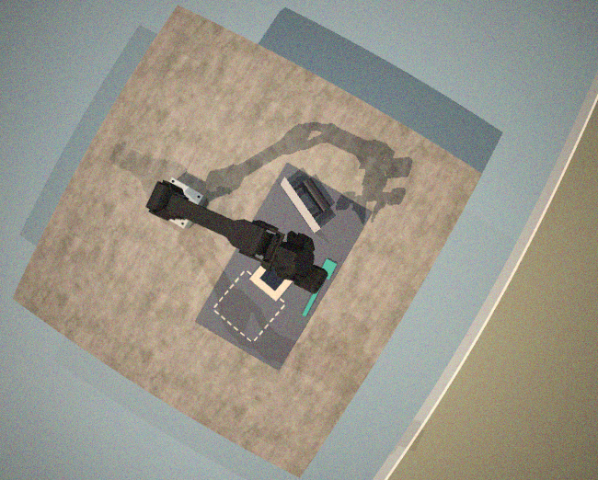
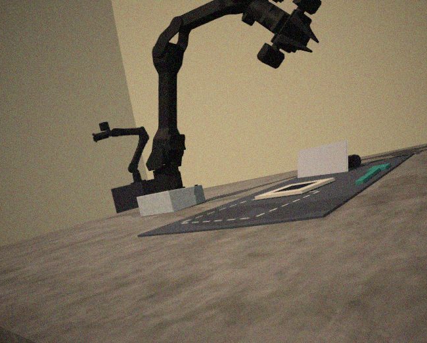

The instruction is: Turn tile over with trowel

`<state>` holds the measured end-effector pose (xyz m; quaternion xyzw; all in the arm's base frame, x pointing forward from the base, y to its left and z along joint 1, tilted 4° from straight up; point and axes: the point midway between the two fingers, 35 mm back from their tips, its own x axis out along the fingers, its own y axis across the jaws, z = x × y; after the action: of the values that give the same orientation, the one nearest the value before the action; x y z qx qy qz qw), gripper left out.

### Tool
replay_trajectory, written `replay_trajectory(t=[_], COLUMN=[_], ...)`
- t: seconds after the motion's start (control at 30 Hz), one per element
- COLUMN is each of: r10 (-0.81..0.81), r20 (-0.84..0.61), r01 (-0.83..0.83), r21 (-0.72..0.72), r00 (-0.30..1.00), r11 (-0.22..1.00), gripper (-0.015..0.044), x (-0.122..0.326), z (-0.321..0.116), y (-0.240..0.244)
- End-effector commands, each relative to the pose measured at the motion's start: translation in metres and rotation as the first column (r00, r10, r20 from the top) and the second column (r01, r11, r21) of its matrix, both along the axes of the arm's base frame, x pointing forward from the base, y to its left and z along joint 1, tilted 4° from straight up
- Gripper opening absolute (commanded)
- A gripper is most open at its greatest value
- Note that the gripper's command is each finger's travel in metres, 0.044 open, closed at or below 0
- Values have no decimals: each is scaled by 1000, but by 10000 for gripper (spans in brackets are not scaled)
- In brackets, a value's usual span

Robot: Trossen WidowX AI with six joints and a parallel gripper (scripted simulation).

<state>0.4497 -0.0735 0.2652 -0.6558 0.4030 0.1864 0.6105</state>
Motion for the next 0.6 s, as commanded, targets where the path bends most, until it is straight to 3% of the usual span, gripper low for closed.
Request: replay_trajectory(t=[0.0,0.57], r10=[130,568], r20=[-81,-351], r01=[-129,-568], r21=[10,116], r00=[988,744], r11=[992,815], gripper=[100,100], x=[7,-12], z=[-21,-98], y=[39,190])
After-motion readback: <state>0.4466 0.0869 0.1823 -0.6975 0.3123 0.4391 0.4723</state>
